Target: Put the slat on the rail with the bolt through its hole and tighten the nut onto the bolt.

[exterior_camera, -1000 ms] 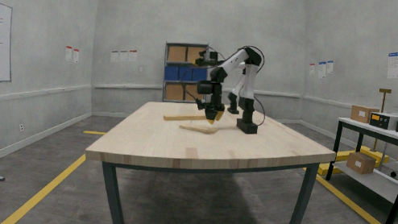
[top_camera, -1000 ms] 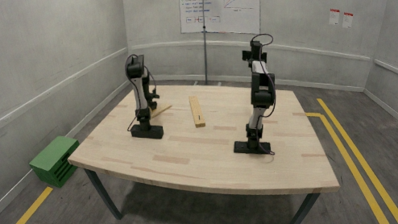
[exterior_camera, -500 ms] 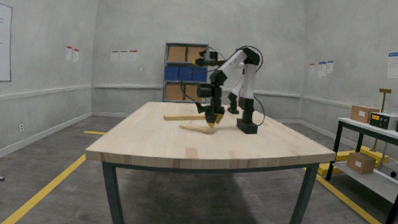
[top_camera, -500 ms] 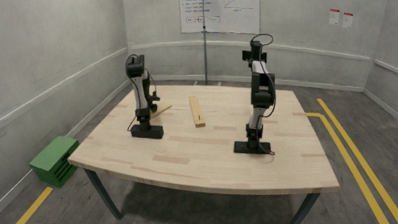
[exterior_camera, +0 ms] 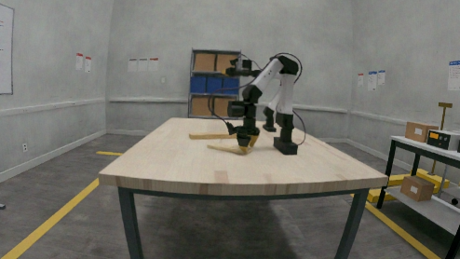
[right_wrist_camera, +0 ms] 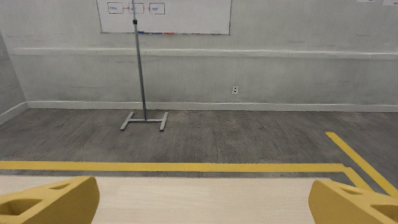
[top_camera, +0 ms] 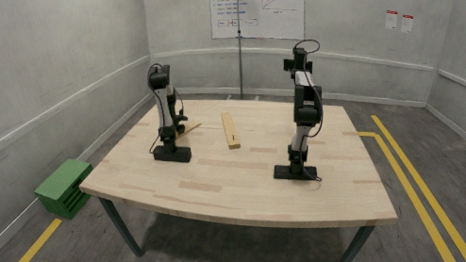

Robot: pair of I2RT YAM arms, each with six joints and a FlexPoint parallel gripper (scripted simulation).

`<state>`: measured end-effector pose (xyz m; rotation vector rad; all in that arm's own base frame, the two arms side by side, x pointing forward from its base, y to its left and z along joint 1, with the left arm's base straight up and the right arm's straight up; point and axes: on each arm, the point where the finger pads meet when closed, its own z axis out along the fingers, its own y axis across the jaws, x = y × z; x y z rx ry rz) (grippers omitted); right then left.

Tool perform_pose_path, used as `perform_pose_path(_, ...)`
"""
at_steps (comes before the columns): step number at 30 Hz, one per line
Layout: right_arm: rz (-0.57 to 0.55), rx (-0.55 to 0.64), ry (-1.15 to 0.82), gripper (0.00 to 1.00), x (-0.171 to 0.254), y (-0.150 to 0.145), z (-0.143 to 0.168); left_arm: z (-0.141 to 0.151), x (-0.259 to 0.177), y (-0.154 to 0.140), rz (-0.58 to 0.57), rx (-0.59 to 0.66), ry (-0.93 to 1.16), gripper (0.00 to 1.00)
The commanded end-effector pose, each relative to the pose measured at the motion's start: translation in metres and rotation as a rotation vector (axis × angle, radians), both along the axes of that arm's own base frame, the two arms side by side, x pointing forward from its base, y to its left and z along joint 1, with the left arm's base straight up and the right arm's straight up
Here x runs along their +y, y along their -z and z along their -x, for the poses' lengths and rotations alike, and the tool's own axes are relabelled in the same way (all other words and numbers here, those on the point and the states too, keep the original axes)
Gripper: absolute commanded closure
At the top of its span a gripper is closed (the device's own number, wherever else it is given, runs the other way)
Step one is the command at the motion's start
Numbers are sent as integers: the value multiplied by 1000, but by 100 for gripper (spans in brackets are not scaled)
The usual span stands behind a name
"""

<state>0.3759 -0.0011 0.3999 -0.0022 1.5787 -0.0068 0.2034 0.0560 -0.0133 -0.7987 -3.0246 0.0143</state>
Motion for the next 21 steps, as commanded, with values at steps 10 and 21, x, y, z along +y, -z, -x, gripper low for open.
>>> perform_pose_path(10, -6, -20, -3, 0, 1, -6, 1, -1, 2, 17, -11, -10, 4, 0)
perform_pose_path(21, -6, -20, -3, 0, 1, -6, 1, -4, 0, 12, -4, -20, 4, 15)
